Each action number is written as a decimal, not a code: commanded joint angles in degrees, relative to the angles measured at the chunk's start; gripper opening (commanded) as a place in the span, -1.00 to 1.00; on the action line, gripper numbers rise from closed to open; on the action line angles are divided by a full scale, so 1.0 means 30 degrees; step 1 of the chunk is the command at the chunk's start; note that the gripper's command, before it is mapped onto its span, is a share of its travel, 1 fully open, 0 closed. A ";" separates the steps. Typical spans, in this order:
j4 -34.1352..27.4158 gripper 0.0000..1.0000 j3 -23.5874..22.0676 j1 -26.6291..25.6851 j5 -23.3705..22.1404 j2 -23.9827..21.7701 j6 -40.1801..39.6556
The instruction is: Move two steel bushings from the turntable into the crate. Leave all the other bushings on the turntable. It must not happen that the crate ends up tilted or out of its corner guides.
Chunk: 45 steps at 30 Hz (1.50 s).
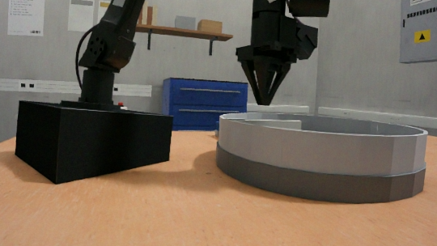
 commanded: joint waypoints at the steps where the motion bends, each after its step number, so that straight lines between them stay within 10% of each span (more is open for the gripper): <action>1: 0.0170 -0.74 -0.0165 -0.0271 -0.0188 -0.0586 -0.0138; 45: 0.0165 -0.74 0.0132 -0.0488 -0.0216 -0.0806 -0.0396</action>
